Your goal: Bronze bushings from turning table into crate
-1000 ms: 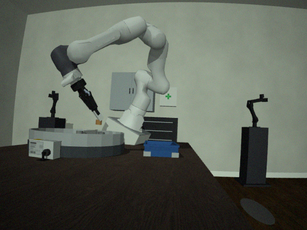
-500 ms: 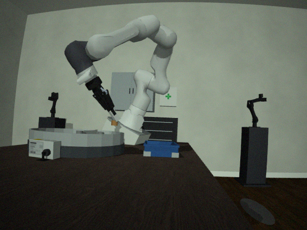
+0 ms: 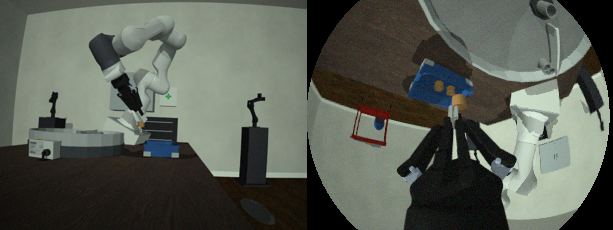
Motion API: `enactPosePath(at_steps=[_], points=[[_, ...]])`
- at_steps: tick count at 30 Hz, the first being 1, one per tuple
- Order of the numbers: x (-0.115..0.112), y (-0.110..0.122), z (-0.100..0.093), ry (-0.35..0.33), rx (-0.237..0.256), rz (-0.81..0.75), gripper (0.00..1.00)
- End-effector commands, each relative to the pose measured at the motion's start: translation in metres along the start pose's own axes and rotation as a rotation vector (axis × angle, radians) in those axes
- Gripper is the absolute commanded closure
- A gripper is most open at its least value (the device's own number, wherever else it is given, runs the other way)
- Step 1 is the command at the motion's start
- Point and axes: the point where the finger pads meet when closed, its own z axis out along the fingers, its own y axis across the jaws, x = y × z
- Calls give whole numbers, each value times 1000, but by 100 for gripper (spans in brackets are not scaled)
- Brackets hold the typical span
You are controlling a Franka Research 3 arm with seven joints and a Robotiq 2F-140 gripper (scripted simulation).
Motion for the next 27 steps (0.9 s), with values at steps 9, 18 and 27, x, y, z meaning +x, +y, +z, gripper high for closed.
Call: enactPosePath(at_steps=[9, 18, 27], points=[[-14, -80, 20, 13, 6, 116, 100], [-20, -103, 26, 13, 6, 116, 100], [-20, -104, 26, 13, 6, 116, 100]])
